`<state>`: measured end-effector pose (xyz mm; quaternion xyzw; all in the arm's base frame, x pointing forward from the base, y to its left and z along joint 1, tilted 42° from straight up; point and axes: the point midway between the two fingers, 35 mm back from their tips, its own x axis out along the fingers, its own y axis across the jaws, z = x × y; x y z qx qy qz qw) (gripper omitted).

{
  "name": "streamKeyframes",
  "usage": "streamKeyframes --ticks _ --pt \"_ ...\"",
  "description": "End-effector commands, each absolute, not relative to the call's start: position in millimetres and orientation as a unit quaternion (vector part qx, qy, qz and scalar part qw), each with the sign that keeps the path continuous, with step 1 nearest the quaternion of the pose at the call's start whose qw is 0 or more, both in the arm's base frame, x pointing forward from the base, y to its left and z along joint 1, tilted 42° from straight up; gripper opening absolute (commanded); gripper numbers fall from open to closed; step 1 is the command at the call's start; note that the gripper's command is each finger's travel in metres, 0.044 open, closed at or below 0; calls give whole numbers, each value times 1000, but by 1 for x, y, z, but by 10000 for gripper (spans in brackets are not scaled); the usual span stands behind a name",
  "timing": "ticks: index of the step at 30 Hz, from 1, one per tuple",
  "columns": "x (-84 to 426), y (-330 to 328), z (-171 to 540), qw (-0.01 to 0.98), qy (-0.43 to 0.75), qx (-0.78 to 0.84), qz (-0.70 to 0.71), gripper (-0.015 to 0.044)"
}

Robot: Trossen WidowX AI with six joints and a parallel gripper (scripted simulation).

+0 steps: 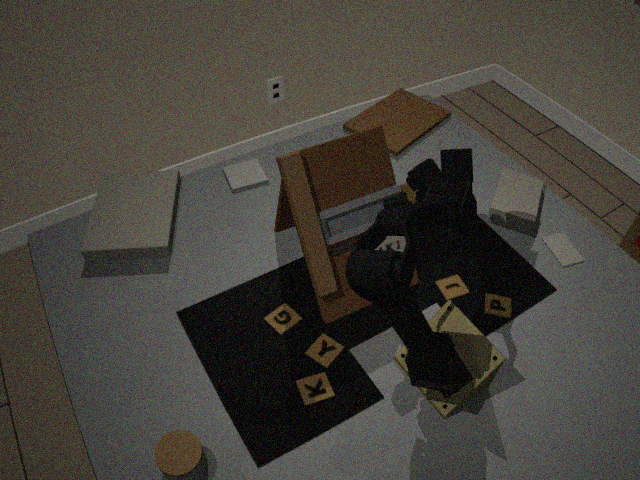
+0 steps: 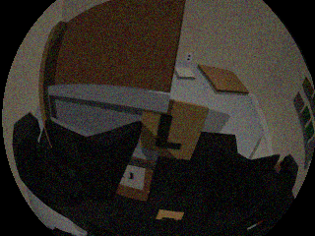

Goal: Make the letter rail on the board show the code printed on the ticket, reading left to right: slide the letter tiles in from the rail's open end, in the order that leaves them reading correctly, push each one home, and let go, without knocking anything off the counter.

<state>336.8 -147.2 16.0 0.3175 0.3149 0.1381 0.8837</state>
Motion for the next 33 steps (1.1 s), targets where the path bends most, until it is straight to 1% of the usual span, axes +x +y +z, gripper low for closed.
streamKeyframes --ticks 1,33 --pt "336 -144 16 882 318 320 137 0" --pt "335 -132 26 882 318 321 138 0"
